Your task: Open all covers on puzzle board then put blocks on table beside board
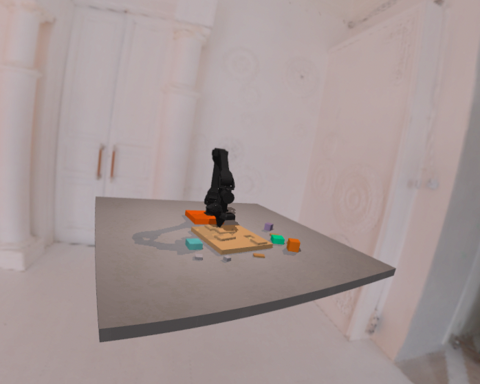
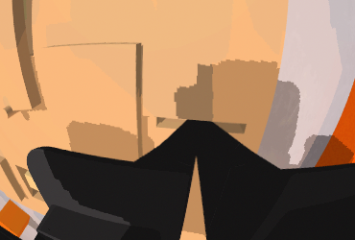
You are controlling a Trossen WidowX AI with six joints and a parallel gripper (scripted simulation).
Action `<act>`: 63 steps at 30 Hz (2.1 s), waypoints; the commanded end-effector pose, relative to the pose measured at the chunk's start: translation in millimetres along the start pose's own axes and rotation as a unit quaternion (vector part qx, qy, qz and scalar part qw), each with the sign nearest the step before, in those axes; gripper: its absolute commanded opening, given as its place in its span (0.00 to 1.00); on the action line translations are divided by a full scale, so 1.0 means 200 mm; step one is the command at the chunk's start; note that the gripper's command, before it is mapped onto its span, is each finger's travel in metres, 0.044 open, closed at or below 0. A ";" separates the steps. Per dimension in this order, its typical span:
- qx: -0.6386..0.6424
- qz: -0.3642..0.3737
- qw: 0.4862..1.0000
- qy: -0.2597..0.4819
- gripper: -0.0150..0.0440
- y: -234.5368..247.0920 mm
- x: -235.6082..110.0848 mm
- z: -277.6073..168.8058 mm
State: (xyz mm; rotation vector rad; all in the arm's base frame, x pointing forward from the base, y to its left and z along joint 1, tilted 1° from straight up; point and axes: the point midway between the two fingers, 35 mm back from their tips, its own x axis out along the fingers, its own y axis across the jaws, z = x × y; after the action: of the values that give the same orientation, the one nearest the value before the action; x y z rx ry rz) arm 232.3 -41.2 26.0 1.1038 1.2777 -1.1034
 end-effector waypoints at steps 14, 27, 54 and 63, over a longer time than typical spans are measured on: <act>-0.001 0.000 1.000 -0.003 0.25 0.01 0.00 0.09; -0.001 0.000 1.000 -0.004 0.25 0.01 0.00 0.15; -0.001 0.000 1.000 -0.005 0.25 -0.01 0.00 0.29; -0.001 0.000 1.000 -0.005 0.25 0.00 -0.05 0.29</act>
State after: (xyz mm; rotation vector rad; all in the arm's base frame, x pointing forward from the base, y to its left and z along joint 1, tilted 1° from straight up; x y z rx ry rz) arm 238.1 -95.7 29.6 1.1013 1.2824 -1.1054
